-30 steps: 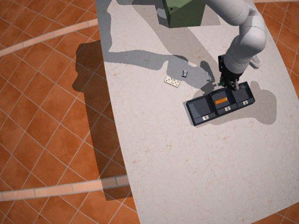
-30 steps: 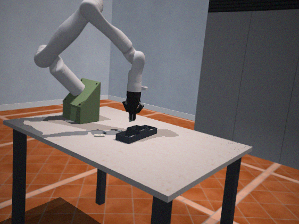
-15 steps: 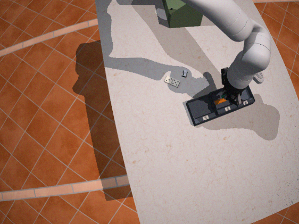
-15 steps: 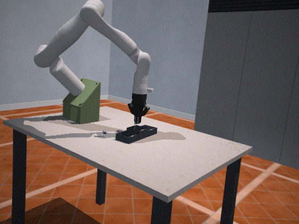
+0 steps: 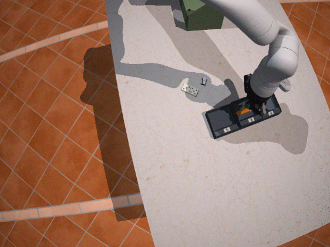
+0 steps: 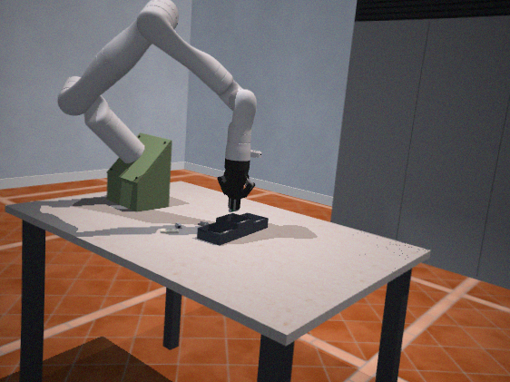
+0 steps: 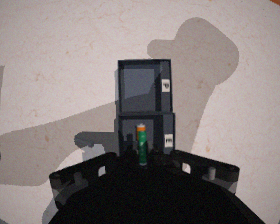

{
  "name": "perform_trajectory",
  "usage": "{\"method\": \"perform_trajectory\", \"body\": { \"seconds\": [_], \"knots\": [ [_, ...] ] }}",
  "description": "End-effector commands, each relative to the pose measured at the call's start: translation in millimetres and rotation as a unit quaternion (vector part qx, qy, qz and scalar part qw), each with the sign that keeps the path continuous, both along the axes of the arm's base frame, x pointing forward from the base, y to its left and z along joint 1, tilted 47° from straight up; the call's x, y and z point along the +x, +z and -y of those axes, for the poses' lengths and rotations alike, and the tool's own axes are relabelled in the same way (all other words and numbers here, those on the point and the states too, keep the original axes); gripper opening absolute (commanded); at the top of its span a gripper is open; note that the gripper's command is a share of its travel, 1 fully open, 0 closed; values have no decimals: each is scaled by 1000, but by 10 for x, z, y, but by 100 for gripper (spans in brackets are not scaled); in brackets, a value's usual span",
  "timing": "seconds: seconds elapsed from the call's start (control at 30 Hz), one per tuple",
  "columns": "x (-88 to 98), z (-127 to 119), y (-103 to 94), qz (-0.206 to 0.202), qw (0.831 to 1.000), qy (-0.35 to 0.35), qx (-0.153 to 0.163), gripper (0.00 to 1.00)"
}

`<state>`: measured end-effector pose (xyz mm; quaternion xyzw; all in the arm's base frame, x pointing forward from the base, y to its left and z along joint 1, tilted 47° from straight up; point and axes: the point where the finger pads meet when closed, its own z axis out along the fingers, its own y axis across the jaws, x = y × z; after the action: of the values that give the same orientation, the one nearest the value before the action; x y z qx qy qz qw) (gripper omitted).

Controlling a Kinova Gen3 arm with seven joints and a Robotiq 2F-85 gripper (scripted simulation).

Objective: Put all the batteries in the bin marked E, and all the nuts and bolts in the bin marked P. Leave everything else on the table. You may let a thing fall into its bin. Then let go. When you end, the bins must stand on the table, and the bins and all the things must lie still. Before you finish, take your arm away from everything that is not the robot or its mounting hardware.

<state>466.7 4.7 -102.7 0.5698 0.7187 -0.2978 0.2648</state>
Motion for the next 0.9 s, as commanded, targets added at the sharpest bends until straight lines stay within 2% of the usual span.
{"method": "perform_trajectory", "body": {
  "seconds": [0.0,0.53,0.87],
  "knots": [
    [4,-12,5,1,1000,1,1,5],
    [17,207,-200,1,1000,1,1,5],
    [12,258,-246,1,1000,1,1,5]
  ]
}}
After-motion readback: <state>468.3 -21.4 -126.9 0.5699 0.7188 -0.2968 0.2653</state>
